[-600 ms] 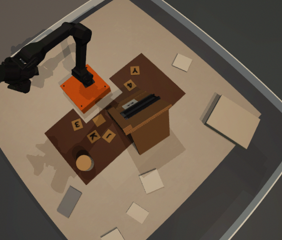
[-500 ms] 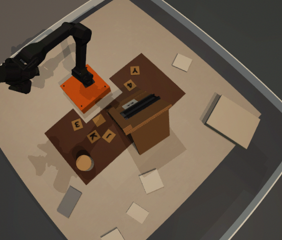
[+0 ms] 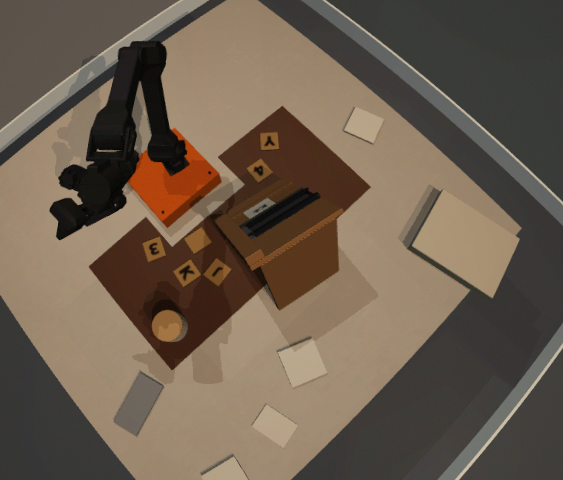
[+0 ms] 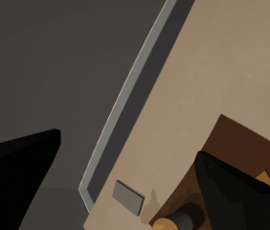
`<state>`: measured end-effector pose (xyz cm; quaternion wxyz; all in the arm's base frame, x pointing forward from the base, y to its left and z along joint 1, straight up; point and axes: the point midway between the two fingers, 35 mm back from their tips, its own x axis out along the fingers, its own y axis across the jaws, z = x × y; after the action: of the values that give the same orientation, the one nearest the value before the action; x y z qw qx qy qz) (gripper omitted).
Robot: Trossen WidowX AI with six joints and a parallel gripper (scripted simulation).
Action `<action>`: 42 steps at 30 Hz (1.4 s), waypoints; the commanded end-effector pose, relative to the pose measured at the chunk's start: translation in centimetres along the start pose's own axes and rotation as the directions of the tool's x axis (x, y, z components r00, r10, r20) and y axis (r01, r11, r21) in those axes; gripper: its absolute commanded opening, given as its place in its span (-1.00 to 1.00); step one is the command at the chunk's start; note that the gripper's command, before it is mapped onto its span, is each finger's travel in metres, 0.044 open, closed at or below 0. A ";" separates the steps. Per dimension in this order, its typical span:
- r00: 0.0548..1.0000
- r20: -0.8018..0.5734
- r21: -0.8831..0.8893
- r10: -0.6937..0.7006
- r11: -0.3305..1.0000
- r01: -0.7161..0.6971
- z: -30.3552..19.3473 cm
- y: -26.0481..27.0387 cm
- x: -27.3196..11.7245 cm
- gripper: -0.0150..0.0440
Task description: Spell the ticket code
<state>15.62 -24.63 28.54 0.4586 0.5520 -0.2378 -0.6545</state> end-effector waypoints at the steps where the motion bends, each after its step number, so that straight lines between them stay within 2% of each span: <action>1: 0.992 -0.122 -0.142 0.012 0.989 -0.030 -3.5 -1.5 -1.8 1.00; 9: 0.921 -0.388 -0.468 0.026 0.856 -0.222 -11.0 -6.6 -7.3 1.00; 14: 0.844 -0.536 -0.597 0.013 0.701 -0.391 -13.9 -10.5 -11.2 1.00; 19: 0.748 -0.664 -0.648 -0.014 0.509 -0.566 -15.5 -14.7 -14.9 1.00; 27: 0.564 -0.821 -0.571 -0.090 0.144 -0.808 -15.6 -21.8 -20.0 1.00; 35: 0.359 -0.912 -0.314 -0.196 -0.228 -0.922 -13.4 -28.6 -23.5 1.00; 37: 0.326 -0.921 -0.260 -0.216 -0.283 -0.923 -12.8 -29.7 -23.9 1.00; 42: 0.322 -0.921 -0.254 -0.218 -0.290 -0.923 -12.8 -29.8 -23.9 1.00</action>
<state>17.12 12.15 12.72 0.9428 0.1014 0.3151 -0.0403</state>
